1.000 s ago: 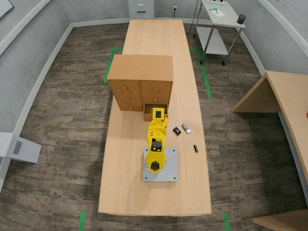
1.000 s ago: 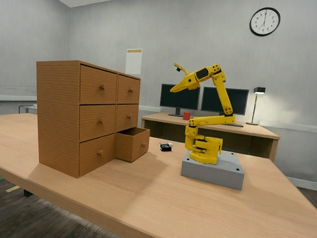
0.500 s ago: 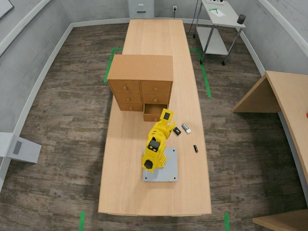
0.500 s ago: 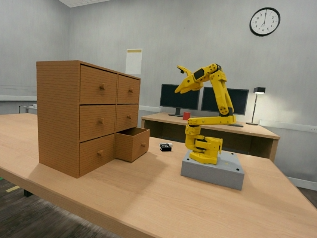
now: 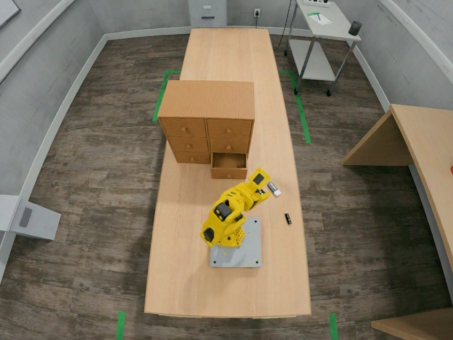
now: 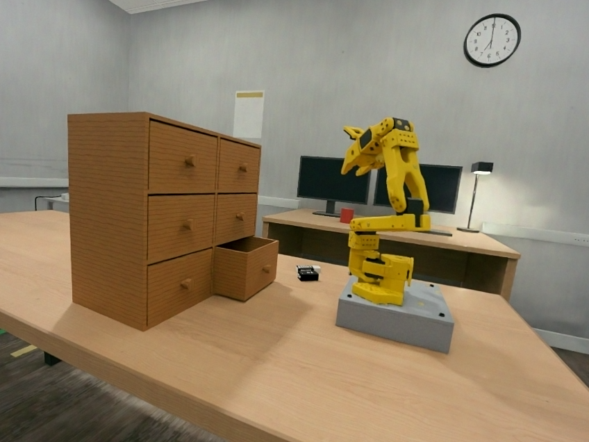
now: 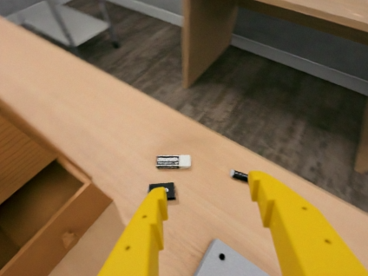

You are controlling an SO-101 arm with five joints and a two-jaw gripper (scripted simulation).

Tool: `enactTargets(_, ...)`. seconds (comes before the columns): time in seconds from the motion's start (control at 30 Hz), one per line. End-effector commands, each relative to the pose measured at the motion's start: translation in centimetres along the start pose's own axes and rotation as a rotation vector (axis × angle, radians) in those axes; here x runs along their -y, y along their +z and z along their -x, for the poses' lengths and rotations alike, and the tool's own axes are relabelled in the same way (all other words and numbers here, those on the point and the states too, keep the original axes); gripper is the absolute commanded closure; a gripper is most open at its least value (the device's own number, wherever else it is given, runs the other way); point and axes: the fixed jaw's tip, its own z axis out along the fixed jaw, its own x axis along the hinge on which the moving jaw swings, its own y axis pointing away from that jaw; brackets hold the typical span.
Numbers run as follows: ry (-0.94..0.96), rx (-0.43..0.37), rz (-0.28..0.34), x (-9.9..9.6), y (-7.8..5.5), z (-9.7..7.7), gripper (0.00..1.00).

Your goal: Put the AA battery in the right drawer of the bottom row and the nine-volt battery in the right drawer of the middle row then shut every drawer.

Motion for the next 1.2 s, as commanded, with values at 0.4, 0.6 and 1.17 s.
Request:
enactTargets(0.4, 0.224, -0.009, -0.416, 5.4, -0.9, -0.5, 0.79)
enactTargets(0.6, 0.243, -0.011, -0.454, 5.9, -1.1, -0.6, 0.79)
enactTargets(1.17, 0.243, -0.011, -0.454, 5.9, -1.1, -0.6, 0.79)
